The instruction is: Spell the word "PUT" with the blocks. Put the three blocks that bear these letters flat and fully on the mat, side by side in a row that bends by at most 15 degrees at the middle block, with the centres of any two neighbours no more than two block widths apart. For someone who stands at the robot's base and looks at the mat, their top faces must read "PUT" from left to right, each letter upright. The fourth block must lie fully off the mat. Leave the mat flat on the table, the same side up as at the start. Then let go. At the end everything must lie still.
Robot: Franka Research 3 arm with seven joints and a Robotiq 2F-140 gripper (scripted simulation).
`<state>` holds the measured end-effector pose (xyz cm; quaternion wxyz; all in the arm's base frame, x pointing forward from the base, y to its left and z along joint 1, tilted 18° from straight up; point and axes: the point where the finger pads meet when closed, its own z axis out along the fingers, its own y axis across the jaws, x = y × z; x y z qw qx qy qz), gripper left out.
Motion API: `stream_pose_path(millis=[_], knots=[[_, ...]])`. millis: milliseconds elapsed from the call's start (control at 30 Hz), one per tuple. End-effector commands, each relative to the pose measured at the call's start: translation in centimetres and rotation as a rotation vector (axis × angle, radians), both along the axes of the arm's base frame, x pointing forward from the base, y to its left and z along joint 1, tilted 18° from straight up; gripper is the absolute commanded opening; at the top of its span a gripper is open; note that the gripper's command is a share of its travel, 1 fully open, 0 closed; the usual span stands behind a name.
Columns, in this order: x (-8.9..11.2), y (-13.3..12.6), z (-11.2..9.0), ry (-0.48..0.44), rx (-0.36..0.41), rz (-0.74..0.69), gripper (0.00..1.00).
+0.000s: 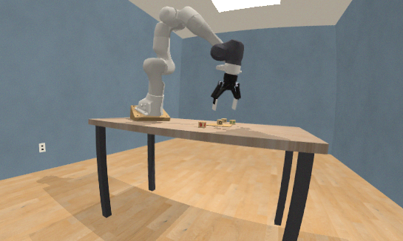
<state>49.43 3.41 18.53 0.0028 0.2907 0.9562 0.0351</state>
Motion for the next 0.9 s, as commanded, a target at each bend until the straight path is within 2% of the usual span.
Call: stream_pose_path(millis=[0, 867], knots=[[-0.1, -0.1, 0.3, 0.003, -0.006, 0.139, 1.0], [1.5, -0.2, 2.9, -0.017, -0.014, 0.478, 1.0]])
